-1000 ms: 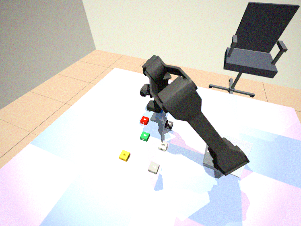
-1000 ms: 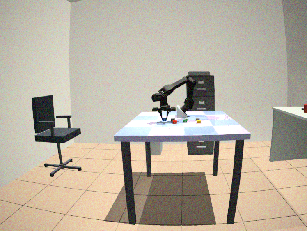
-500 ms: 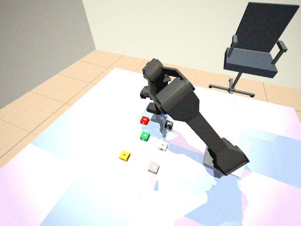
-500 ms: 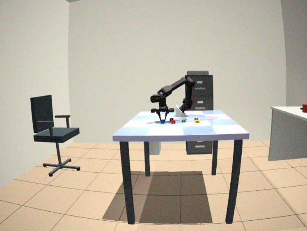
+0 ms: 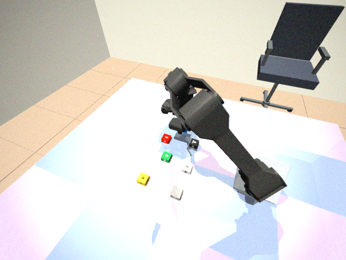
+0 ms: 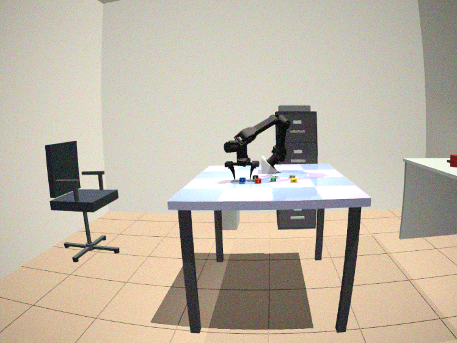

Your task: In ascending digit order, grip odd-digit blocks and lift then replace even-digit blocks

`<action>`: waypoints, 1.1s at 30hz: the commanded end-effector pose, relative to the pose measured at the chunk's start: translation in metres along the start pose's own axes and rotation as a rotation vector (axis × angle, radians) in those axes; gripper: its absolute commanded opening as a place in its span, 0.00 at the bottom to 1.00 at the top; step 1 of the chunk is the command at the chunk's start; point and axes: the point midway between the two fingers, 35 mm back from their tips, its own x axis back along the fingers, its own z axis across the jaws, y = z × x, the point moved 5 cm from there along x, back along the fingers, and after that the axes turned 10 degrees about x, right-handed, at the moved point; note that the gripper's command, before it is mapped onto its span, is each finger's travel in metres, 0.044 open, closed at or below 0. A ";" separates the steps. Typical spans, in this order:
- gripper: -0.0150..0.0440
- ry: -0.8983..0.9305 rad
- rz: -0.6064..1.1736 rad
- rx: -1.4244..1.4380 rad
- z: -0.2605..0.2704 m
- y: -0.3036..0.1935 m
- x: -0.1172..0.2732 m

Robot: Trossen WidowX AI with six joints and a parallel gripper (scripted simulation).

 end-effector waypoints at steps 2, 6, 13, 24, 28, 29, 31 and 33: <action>0.93 0.003 -0.001 -0.003 0.000 0.000 0.023; 0.93 0.003 0.000 -0.003 0.000 0.000 0.035; 0.67 0.000 0.001 -0.004 -0.002 0.001 0.096; 0.46 0.001 0.002 -0.004 0.000 0.000 0.116; 0.46 -0.001 0.001 -0.005 0.011 0.011 0.116; 0.46 -0.001 0.001 -0.005 0.026 0.025 0.117; 0.46 0.003 0.000 -0.004 0.062 0.053 0.116; 0.46 0.007 -0.001 -0.003 0.076 0.063 0.116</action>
